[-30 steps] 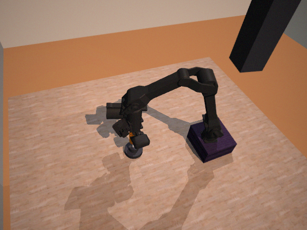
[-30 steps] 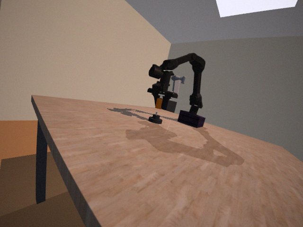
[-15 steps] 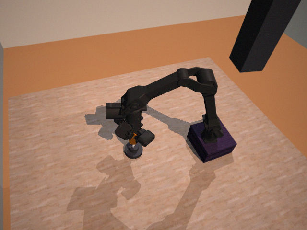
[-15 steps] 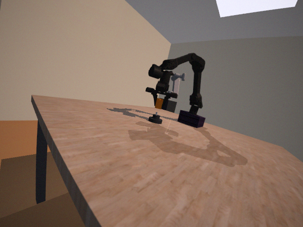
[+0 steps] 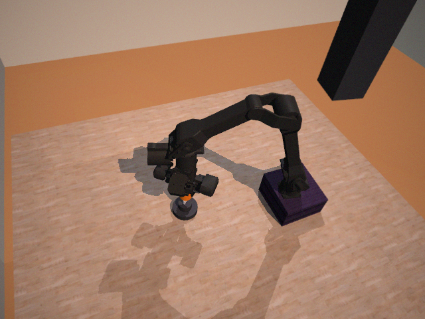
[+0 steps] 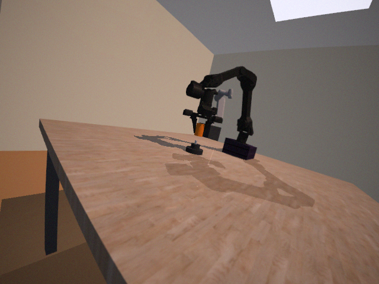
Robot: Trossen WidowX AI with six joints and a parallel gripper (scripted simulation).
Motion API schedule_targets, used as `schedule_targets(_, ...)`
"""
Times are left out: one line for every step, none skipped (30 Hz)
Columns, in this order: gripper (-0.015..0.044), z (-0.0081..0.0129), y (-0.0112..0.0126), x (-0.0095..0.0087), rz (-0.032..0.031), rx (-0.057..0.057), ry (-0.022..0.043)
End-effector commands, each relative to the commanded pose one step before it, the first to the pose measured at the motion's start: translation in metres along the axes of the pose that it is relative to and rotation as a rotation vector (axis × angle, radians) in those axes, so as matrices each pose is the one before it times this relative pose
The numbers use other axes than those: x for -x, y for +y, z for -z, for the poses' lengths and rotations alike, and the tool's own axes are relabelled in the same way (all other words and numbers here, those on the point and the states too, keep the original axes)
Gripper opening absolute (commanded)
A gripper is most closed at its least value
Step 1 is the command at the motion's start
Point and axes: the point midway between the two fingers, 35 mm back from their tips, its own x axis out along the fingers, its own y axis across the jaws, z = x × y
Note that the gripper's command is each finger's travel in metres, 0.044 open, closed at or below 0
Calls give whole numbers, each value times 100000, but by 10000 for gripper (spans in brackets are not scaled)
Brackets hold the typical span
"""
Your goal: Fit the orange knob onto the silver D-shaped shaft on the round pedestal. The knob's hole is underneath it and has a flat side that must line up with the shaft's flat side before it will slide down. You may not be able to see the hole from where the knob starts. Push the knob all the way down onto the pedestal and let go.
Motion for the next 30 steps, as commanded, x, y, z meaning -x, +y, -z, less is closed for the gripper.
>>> schedule_targets(0,1,-204,129,683,10822,273)
schedule_targets(0,-9,-51,2,3,2882,0)
schedule_targets(0,-9,-72,4,5,2408,0)
schedule_targets(0,-4,-64,-6,4,1489,0)
schedule_targets(0,3,-25,-13,2,500,0)
schedule_targets(0,0,0,0,0,0,0)
schedule_targets(0,1,13,7,-1,0,0)
schedule_targets(0,-1,-2,-72,0,0,0)
schedule_targets(0,-2,-4,-126,0,0,-1)
schedule_targets(0,-2,-4,-186,0,0,-1)
schedule_targets(0,-3,-4,-258,-1,0,-1)
schedule_targets(0,-3,-2,-284,-1,0,-1)
schedule_targets(0,-2,1,-322,-2,0,-1)
schedule_targets(0,-1,5,-371,-2,0,-2)
schedule_targets(0,0,11,-410,-3,0,-2)
schedule_targets(0,1,14,-344,-3,0,-1)
schedule_targets(0,1,10,-209,-2,0,-1)
schedule_targets(0,3,5,-48,-1,0,0)
schedule_targets(0,-1,-3,33,0,0,0)
schedule_targets(0,0,-23,143,3,-237,1)
schedule_targets(0,-11,-18,160,2,-157,0)
schedule_targets(0,-2,-2,-213,-1,-40,-1)
schedule_targets(0,-3,-4,-228,-1,-40,-1)
schedule_targets(0,0,0,11,0,0,0)
schedule_targets(0,0,0,82,0,0,0)
schedule_targets(0,0,0,-13,0,466,0)
schedule_targets(0,0,0,-17,0,814,0)
schedule_targets(0,0,0,-14,0,894,0)
schedule_targets(0,0,0,-8,0,503,0)
schedule_targets(0,0,0,-7,0,1053,0)
